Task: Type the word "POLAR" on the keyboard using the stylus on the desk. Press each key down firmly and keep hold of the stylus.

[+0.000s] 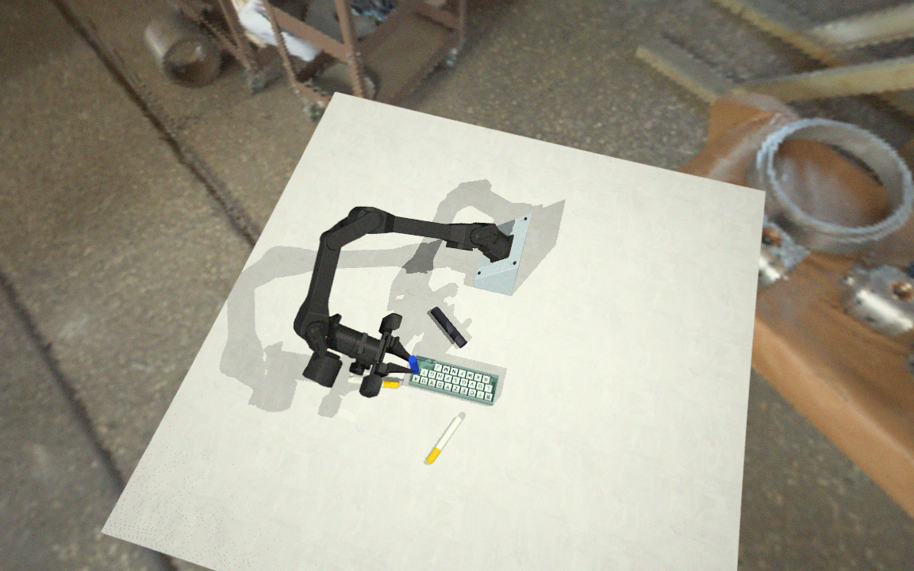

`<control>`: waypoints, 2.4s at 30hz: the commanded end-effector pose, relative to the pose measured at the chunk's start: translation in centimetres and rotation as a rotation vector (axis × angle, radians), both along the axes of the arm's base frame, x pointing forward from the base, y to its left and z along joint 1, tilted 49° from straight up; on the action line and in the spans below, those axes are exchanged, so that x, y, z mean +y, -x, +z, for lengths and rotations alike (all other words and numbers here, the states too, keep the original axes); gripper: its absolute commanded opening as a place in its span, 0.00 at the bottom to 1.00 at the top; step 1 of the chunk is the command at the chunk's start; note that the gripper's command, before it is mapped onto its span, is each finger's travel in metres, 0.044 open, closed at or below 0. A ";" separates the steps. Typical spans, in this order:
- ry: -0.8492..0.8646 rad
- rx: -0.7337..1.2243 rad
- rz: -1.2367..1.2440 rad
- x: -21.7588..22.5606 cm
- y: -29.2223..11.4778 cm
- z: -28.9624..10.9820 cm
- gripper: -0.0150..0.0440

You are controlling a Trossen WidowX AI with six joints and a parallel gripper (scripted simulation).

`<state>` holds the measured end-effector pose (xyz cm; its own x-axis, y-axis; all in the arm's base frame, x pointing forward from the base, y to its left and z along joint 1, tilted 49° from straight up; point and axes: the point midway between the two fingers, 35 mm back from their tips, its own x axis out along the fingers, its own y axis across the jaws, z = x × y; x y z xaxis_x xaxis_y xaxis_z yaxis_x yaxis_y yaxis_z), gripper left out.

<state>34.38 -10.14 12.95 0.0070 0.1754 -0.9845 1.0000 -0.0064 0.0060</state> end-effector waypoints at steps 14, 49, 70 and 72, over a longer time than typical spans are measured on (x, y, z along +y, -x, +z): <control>0.001 -0.001 -0.001 0.1 0.0 0.2 0.37; -0.007 -0.002 -0.006 9.6 2.5 -10.3 0.25; -0.009 -0.001 -0.006 9.6 3.6 -13.3 0.25; -0.009 -0.001 -0.006 9.6 3.6 -13.3 0.25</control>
